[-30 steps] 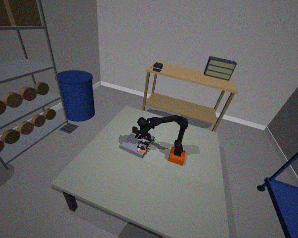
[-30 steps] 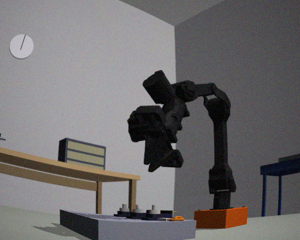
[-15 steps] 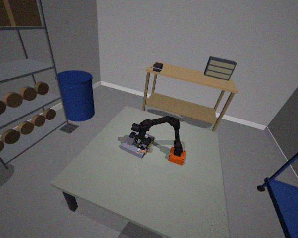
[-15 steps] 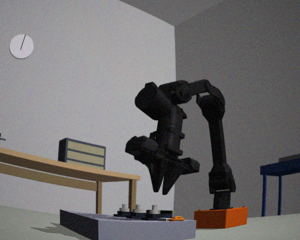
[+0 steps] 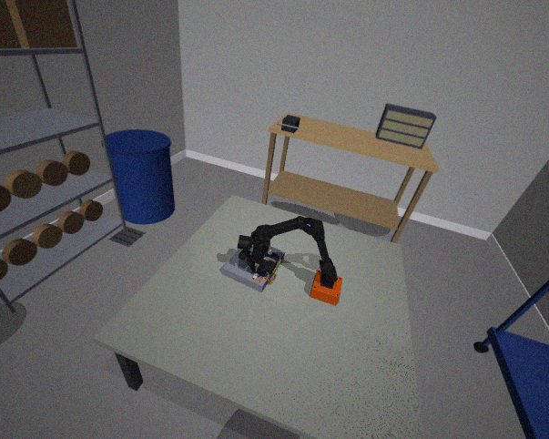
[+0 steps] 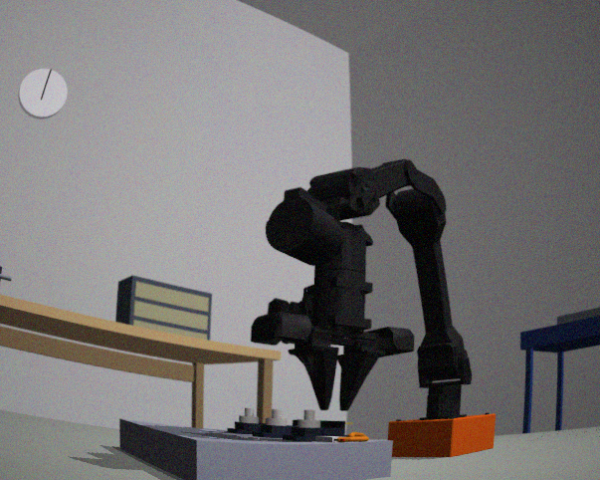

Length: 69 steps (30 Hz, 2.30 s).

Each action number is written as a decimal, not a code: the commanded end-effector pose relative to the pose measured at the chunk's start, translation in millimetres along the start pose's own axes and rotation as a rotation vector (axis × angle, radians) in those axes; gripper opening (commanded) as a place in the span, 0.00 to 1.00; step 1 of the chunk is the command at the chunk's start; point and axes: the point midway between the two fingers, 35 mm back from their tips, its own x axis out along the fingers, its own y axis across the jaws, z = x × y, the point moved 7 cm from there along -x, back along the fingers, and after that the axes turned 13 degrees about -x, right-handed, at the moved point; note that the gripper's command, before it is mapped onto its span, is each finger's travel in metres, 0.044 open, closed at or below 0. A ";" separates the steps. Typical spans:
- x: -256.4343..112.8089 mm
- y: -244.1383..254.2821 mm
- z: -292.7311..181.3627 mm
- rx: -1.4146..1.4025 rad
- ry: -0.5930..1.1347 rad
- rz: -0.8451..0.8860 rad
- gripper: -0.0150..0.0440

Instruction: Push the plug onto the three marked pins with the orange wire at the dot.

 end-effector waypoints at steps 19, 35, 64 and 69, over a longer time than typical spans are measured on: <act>36.5 -1.0 -0.5 0.007 0.000 -0.012 0.45; 2.2 0.9 -0.8 0.007 0.000 -0.011 0.25; -33.7 -50.8 37.3 -0.550 0.001 -0.016 0.25; -34.9 -65.8 46.1 -0.701 0.002 -0.017 0.25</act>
